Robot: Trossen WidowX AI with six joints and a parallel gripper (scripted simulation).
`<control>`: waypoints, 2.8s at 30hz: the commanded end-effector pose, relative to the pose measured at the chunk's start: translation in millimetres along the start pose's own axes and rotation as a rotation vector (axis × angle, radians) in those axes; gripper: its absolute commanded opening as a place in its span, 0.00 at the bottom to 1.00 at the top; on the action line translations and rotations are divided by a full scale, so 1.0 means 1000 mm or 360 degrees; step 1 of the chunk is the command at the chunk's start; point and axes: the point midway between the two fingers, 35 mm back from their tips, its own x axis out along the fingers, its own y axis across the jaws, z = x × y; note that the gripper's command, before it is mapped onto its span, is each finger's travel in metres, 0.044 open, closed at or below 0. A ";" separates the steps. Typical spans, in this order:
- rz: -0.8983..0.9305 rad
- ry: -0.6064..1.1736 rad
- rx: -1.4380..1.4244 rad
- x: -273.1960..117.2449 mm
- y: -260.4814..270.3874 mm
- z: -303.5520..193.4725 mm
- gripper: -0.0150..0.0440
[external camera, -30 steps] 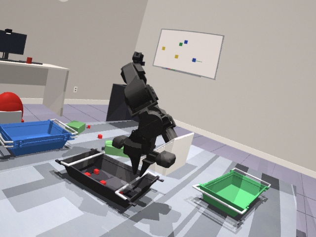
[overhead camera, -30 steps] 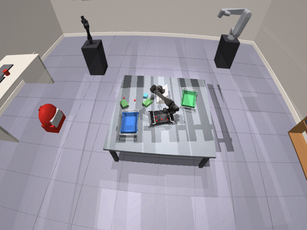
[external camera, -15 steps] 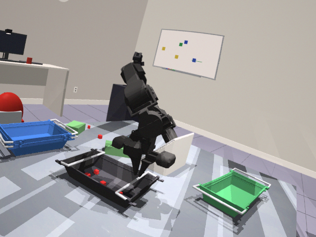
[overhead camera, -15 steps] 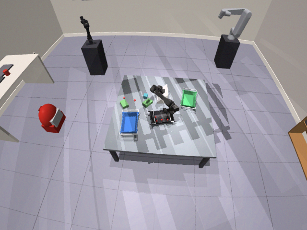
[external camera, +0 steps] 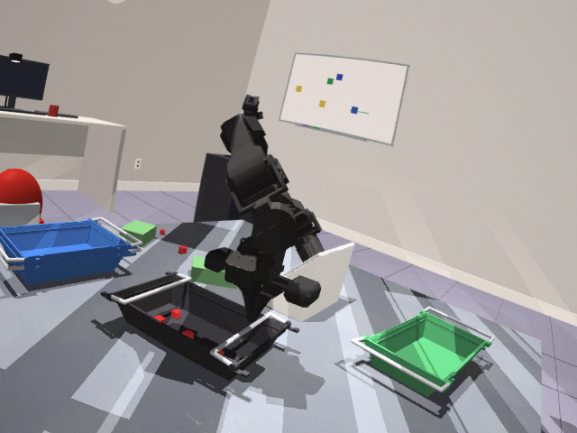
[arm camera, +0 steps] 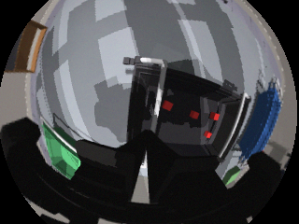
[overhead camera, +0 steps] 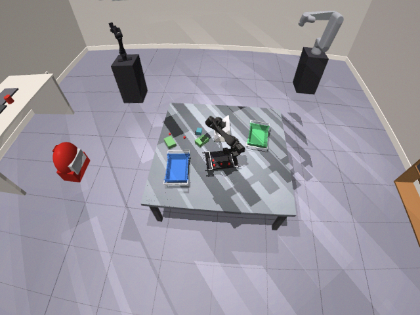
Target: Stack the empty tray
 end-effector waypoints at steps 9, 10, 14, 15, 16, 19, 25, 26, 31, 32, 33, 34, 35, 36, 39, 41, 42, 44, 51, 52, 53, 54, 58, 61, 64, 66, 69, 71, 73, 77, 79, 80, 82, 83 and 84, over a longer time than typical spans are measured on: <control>0.0000 0.0000 0.0000 0.000 0.000 0.000 0.25; 0.0000 0.0000 0.0000 0.000 0.000 0.000 0.25; 0.0000 0.0000 0.0000 0.000 0.000 0.000 0.25; 0.0000 0.0000 0.0000 0.000 0.000 0.000 0.25; 0.0000 0.0000 0.0000 0.000 0.000 0.000 0.25; 0.0000 0.0000 0.0000 0.000 0.000 0.000 0.25; 0.0000 0.0000 0.0000 0.000 0.000 0.000 0.25; 0.0000 0.0000 0.0000 0.000 0.000 0.000 0.25; 0.0000 0.0000 0.0000 0.000 0.000 0.000 0.25; 0.0000 0.0000 0.0000 0.000 0.000 0.000 0.25; 0.0000 0.0000 0.0000 0.000 0.000 0.000 0.25; 0.0000 0.0000 0.0000 0.000 0.000 0.000 0.25; 0.0000 0.0000 0.0000 0.000 0.000 0.000 0.25; 0.0000 0.0000 0.0000 0.000 0.000 0.000 0.25; 0.0000 0.0000 0.0000 0.000 0.000 0.000 0.25; 0.0000 0.0000 0.0000 0.000 0.000 0.000 0.25; 0.0000 0.0000 0.0000 0.000 0.000 0.000 0.25; 0.0000 0.0000 0.0000 0.000 0.000 0.000 0.25; 0.0000 0.0000 0.0000 0.000 0.000 0.000 0.48; 0.0000 0.0000 0.0000 0.000 0.000 0.000 0.52; 0.0000 0.0000 0.0000 -0.002 0.000 0.000 0.57; 0.0001 0.0000 0.0000 -0.006 0.000 0.001 0.61; 0.0007 -0.0001 -0.0001 -0.041 0.001 0.004 0.79; 0.0007 0.0000 -0.0002 -0.082 0.001 0.002 0.92; 0.0011 0.0003 0.0009 -0.055 0.011 -0.001 1.00; 0.0044 -0.0009 0.0049 -0.060 0.043 -0.016 1.00; 0.0086 -0.0016 0.0107 -0.066 0.086 -0.042 1.00; 0.0105 -0.0016 0.0142 -0.068 0.109 -0.060 1.00; 0.0120 -0.0012 0.0177 -0.069 0.134 -0.082 1.00; 0.0126 0.0001 0.0239 -0.066 0.175 -0.134 1.00; 0.0119 0.0008 0.0273 -0.061 0.191 -0.161 1.00; 0.0113 0.0011 0.0291 -0.058 0.198 -0.175 1.00; 0.0095 0.0016 0.0329 -0.051 0.209 -0.203 1.00; 0.0086 0.0019 0.0355 -0.047 0.214 -0.217 1.00; 0.0078 0.0022 0.0392 -0.042 0.220 -0.231 1.00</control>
